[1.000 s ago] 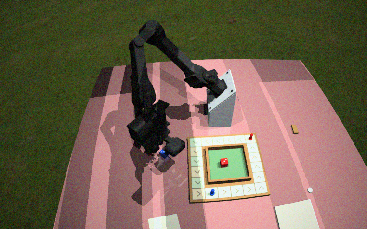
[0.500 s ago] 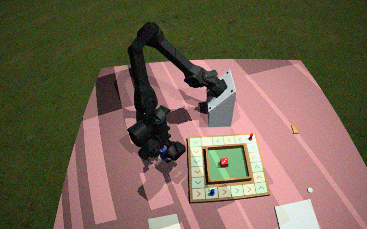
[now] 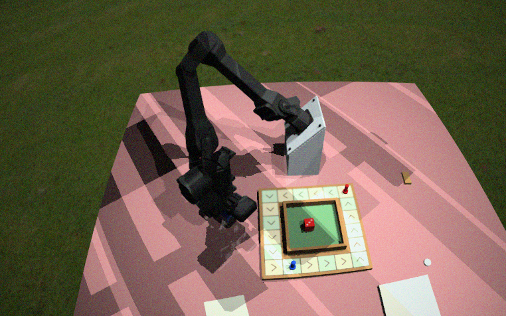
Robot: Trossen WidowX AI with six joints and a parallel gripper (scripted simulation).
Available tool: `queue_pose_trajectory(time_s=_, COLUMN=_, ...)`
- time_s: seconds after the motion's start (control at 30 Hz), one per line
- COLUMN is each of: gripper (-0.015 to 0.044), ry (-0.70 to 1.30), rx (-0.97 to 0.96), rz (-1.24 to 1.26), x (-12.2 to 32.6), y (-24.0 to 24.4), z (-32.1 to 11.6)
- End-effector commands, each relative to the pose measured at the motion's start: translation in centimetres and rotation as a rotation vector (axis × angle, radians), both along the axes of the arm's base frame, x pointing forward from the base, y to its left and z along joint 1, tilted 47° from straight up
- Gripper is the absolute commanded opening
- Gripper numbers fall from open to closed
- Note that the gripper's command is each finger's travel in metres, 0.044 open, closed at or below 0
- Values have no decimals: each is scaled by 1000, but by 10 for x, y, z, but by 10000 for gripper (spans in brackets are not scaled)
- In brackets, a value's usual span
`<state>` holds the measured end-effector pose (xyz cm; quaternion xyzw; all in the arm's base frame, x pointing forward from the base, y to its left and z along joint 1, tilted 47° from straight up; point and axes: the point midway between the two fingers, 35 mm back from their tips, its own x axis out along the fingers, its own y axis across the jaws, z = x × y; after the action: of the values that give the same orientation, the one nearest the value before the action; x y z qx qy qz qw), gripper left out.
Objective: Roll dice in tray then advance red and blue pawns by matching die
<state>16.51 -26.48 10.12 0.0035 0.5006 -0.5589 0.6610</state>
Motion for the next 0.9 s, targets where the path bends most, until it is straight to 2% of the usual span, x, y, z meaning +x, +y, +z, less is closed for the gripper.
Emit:
queue_pose_trajectory(time_s=0.0, gripper=31, ry=2, rx=6, rz=7, x=1, y=1, z=-1)
queue_pose_trajectory(time_s=0.07, gripper=0, ry=0, rx=10, rz=6, x=4, y=6, z=3)
queue_pose_trajectory(time_s=0.7, gripper=0, ry=1, rx=17, rz=5, x=15, y=86, z=72)
queue_pose_trajectory(time_s=0.87, gripper=0, ry=1, rx=13, rz=7, x=14, y=92, z=79)
